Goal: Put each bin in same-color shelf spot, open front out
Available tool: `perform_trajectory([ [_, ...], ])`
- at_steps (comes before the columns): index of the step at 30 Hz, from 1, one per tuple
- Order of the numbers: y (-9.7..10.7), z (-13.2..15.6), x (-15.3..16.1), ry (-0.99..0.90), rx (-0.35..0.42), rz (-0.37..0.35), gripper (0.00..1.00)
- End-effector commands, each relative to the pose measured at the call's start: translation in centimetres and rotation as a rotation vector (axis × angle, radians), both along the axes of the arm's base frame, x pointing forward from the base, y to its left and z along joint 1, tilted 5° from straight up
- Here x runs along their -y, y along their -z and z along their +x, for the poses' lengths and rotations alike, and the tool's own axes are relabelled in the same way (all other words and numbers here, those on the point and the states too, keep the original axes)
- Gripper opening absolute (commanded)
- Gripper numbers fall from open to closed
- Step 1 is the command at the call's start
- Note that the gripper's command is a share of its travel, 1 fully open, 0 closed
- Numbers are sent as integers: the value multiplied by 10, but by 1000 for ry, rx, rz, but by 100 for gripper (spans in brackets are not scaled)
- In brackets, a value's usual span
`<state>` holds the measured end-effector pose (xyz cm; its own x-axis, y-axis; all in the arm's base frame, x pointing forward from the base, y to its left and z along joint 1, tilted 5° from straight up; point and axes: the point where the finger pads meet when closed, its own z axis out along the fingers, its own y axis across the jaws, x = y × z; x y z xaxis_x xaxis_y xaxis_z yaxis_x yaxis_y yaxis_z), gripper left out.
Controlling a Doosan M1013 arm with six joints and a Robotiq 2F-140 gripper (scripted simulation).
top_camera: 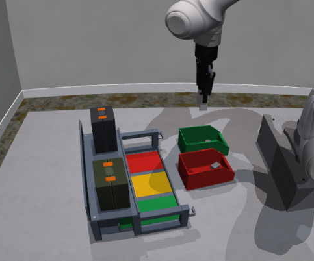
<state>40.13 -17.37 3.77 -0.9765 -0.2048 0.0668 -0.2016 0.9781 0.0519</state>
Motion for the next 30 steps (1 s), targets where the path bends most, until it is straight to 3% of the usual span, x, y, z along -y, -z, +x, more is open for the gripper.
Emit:
perform_trajectory([
  [1, 0, 0, 0, 0, 0, 0, 24],
  [30, 12, -1, 0, 0, 0, 0, 24],
])
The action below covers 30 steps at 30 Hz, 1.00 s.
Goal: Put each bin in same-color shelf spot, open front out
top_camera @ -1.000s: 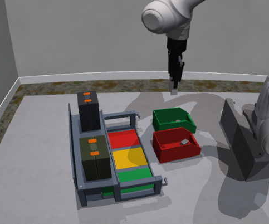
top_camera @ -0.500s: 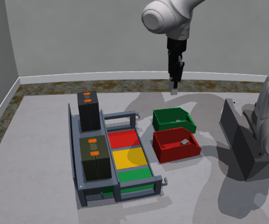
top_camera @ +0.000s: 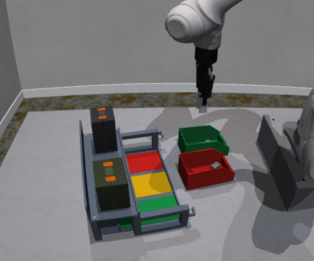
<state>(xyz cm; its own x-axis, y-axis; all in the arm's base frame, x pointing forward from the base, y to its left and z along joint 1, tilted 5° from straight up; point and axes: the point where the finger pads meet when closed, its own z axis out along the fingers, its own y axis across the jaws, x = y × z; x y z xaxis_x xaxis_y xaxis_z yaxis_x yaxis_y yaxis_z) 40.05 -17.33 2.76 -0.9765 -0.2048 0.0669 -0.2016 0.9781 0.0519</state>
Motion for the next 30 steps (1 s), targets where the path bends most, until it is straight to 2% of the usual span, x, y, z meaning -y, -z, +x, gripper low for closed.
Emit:
perform_trajectory([
  [1, 4, 0, 0, 0, 0, 0, 24],
  [30, 50, -4, -2, 0, 0, 0, 24],
])
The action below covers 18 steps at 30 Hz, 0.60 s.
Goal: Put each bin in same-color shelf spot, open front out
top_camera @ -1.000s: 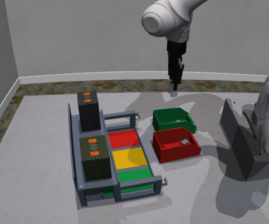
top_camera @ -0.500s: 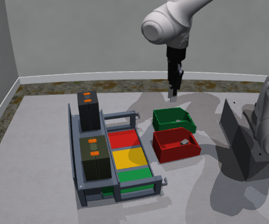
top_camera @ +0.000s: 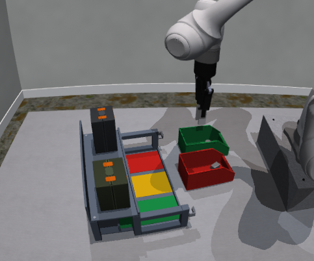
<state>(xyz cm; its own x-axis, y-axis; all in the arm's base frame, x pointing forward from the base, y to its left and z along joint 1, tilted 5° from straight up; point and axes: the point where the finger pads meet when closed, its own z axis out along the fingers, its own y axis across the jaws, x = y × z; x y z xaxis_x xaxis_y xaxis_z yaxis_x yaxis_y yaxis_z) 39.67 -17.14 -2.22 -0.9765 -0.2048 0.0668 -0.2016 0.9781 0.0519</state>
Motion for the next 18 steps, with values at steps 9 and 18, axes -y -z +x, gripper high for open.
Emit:
perform_trajectory([
  [9, 7, 0, 0, 0, 0, 0, 24],
  [18, 8, -1, 0, 0, 0, 0, 24],
])
